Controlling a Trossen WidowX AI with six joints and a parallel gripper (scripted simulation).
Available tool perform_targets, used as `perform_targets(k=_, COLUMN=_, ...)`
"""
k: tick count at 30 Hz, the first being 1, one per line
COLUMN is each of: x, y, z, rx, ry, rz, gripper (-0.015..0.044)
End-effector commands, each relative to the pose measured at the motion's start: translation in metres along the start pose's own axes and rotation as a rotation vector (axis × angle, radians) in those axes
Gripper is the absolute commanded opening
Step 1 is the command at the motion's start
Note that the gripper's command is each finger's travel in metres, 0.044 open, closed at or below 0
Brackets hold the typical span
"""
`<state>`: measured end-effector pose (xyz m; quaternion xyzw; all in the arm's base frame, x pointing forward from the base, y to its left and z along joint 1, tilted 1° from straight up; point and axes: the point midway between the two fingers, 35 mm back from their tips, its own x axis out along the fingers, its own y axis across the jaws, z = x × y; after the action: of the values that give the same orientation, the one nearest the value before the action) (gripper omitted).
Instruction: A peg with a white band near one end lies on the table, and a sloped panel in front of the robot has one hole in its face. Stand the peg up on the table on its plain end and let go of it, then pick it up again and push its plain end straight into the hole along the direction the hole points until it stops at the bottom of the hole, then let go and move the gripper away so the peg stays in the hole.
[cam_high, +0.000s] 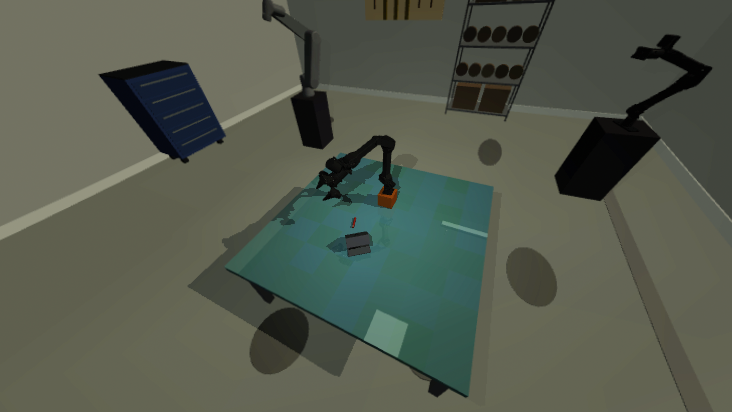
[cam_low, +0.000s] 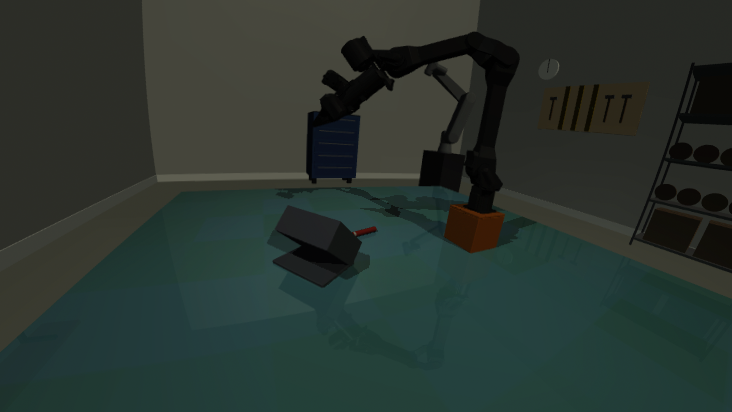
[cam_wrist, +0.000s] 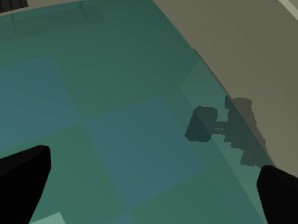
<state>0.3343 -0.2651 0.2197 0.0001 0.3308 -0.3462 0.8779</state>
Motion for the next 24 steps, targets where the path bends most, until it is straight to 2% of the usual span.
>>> perform_targets(k=1, x=0.013, y=0.021, z=-0.026, rx=-0.105, ry=0.105, rz=0.065, gripper=0.044)
perform_targets(k=12, x=0.029, y=0.063, z=-0.09, rx=-0.349, ry=0.342, rz=0.23, gripper=0.044)
perform_targets(k=24, x=0.025, y=0.101, z=-0.16, rx=-0.6, ry=0.583, rz=0.441, gripper=0.044)
